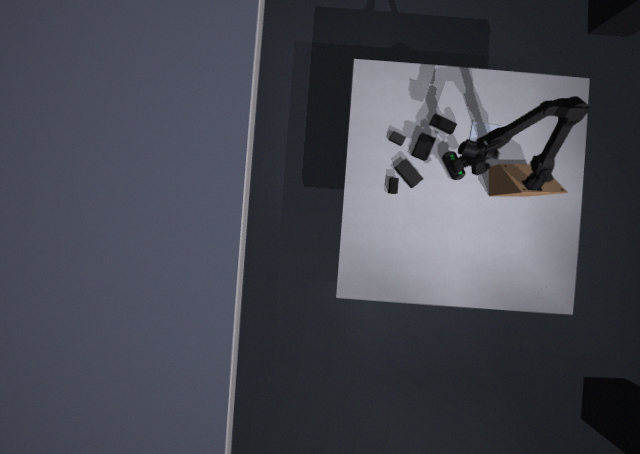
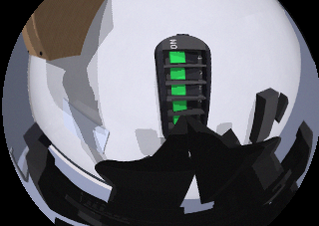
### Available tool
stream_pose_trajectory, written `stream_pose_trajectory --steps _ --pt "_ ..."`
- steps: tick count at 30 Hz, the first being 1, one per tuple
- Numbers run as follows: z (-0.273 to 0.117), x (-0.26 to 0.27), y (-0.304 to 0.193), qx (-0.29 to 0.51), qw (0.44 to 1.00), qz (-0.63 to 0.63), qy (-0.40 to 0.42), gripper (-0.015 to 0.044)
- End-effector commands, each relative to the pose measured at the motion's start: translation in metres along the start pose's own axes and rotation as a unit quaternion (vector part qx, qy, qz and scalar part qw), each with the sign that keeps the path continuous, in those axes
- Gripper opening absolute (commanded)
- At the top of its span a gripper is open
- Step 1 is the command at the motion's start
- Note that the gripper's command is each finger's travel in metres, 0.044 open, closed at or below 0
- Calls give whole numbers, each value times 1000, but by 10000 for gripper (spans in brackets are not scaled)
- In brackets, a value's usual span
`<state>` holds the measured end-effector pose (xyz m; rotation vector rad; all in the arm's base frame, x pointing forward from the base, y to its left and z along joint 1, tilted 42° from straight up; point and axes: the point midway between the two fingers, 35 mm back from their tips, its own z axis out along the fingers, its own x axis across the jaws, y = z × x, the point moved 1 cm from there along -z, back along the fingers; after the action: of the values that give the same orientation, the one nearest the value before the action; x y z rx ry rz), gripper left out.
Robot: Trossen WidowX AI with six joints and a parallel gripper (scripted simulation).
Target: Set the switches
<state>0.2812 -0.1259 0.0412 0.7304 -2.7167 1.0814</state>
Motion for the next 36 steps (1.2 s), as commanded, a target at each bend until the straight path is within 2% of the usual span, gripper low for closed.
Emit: stream_pose_trajectory --steps 1,36 --pt "-1 1 -6 -2 1000 -4 0 0" --pt "44 2 -6 -2 1000 -4 0 0"
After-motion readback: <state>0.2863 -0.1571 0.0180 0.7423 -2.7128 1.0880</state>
